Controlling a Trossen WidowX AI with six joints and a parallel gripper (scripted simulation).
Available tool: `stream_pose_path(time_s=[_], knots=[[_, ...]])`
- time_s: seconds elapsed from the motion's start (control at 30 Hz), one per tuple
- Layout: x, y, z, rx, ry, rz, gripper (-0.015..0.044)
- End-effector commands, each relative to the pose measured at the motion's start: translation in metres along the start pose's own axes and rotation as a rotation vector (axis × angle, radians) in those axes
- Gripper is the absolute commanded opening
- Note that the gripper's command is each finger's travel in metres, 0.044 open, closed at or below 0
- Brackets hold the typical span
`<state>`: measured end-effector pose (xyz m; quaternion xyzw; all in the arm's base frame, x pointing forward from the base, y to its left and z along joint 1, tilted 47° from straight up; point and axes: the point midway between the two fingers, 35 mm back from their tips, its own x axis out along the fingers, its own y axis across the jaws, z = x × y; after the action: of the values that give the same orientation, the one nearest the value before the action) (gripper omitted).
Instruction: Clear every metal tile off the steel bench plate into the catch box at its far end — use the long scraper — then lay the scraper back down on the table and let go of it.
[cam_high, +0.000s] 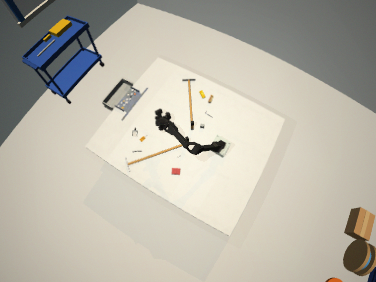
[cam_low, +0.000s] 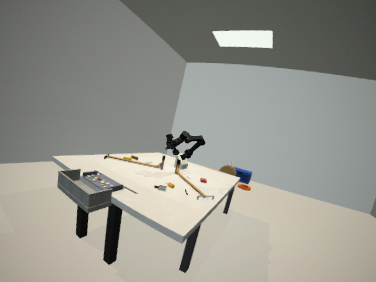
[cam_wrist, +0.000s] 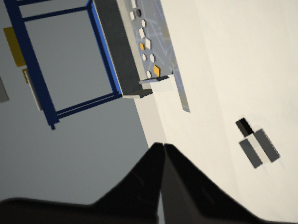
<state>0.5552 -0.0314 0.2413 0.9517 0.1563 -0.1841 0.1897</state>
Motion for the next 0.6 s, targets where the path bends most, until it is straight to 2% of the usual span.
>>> stream_pose_path(time_s=[0.0, 0.57], knots=[[-0.004, -0.004, 0.017, 0.011, -0.049, -0.036, 0.0], [-0.023, -0.023, 0.081, 0.093, -0.252, -0.19, 0.0]])
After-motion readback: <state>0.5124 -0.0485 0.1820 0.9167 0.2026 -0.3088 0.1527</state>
